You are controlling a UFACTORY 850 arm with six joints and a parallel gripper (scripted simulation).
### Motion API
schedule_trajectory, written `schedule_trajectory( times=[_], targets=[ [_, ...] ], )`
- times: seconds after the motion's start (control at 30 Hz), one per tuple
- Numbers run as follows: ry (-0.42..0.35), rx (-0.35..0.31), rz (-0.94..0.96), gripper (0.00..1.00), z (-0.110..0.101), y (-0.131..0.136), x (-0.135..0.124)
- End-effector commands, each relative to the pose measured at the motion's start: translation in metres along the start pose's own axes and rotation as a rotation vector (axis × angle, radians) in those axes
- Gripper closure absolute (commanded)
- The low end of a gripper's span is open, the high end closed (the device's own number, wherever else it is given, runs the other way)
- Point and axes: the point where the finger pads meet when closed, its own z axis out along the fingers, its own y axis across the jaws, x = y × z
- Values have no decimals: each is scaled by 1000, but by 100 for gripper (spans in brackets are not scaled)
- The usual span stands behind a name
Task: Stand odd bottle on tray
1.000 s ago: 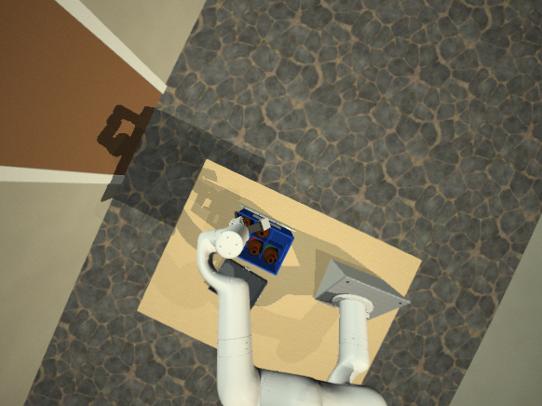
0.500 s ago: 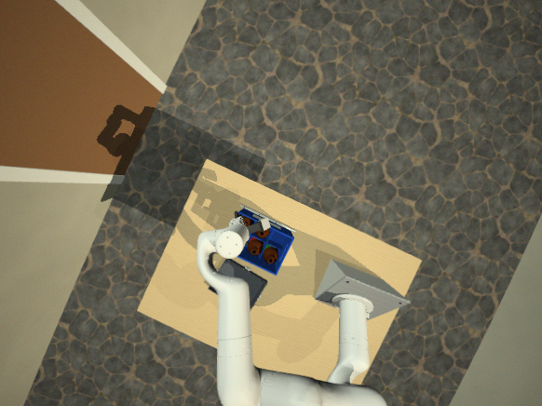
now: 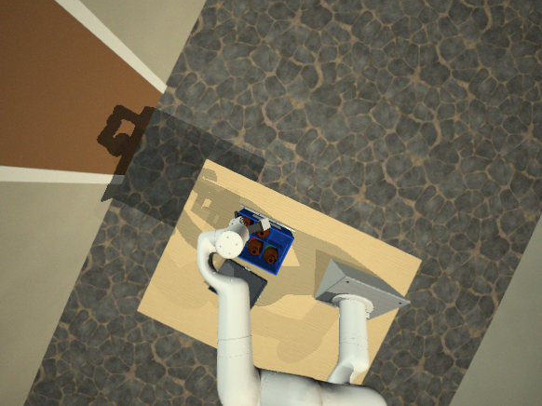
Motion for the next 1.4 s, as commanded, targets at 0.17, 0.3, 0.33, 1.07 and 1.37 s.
schedule_trajectory(
  times=[0.17, 0.3, 0.33, 1.07, 1.37],
  targets=[
    [-1, 2, -1, 35, -3, -1, 0],
    [-1, 2, -1, 35, -5, -1, 0],
    [-1, 2, -1, 35, -7, -1, 0],
    [-1, 2, -1, 35, -67, 0, 0],
    [-1, 2, -1, 35, -83, 0, 0]
  ],
)
